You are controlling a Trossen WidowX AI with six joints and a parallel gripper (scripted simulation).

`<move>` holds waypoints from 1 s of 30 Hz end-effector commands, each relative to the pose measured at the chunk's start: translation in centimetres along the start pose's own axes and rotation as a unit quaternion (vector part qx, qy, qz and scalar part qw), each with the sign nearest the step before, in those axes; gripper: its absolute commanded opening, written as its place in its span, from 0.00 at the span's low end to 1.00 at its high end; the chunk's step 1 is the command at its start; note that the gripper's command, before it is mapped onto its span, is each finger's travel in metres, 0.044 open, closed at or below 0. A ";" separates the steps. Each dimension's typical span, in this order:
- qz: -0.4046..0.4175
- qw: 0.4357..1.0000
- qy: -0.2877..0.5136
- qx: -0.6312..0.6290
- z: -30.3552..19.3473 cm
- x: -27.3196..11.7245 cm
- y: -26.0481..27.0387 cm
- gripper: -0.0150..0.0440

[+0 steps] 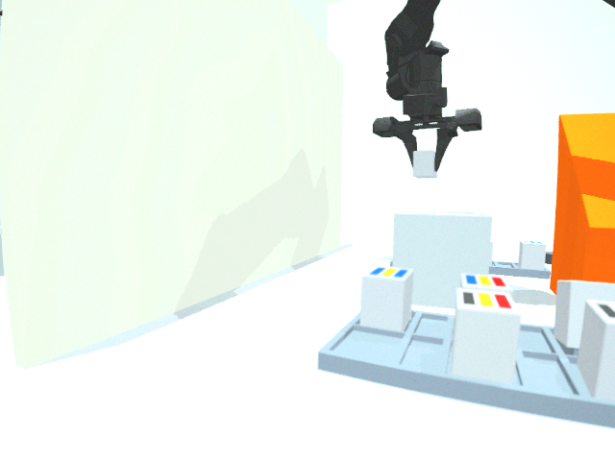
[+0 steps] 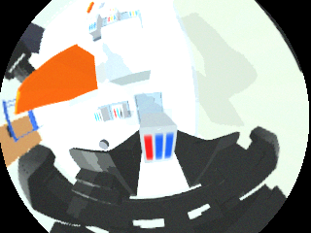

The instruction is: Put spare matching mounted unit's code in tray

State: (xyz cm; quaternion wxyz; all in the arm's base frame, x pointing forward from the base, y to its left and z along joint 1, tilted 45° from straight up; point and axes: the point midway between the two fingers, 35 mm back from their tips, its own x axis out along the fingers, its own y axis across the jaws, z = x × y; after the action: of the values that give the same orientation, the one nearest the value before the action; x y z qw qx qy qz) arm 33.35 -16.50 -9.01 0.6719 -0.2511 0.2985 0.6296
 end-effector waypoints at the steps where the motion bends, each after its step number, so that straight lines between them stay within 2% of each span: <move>1: -0.003 1.000 0.001 -0.009 -1.0 0.0 0.2 0.25; 30: -0.003 1.000 0.002 -0.009 -1.2 3.6 -0.4 0.25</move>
State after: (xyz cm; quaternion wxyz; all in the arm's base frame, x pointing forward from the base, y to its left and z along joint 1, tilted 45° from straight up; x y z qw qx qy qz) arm 33.71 -15.15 -12.07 0.6691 -0.2624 0.2917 0.6312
